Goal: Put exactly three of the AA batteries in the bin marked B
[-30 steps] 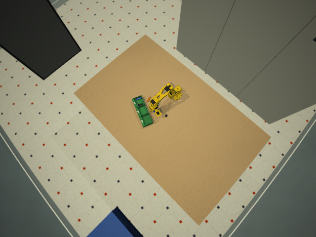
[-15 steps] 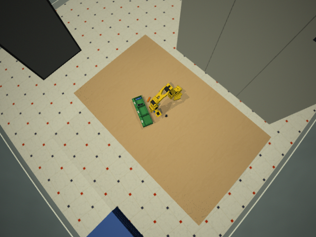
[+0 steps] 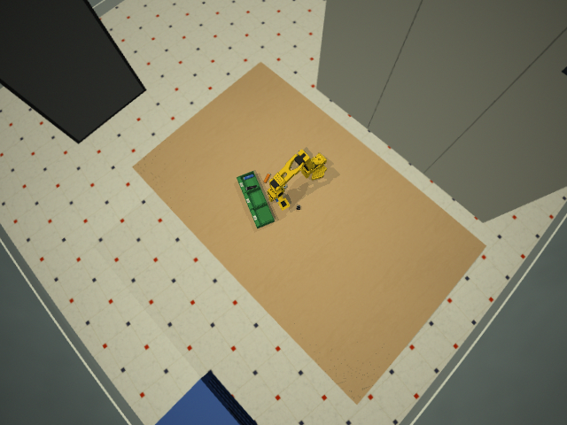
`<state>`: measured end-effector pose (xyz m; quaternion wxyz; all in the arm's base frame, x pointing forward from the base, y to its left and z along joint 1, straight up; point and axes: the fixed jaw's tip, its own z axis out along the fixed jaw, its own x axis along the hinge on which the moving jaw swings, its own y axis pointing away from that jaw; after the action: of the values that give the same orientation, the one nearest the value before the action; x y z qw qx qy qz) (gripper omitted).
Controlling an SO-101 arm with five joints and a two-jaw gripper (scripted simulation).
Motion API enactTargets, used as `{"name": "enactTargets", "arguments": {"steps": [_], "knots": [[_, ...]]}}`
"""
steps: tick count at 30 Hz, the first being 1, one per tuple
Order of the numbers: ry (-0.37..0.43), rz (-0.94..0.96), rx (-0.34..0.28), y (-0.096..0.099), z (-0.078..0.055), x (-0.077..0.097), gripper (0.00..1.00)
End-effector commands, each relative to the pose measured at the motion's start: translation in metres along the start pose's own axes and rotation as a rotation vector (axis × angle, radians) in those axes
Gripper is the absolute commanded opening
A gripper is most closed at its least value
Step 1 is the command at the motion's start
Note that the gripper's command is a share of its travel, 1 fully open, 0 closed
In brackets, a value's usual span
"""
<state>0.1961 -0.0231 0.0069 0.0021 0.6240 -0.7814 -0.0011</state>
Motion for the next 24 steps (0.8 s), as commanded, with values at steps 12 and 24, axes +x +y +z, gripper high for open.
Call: {"name": "enactTargets", "arguments": {"steps": [12,24], "knots": [[-0.004,-0.015,0.025,-0.0029,-0.0026,-0.002,0.18],[-0.004,-0.015,0.025,-0.0029,-0.0026,-0.002,0.1]]}}
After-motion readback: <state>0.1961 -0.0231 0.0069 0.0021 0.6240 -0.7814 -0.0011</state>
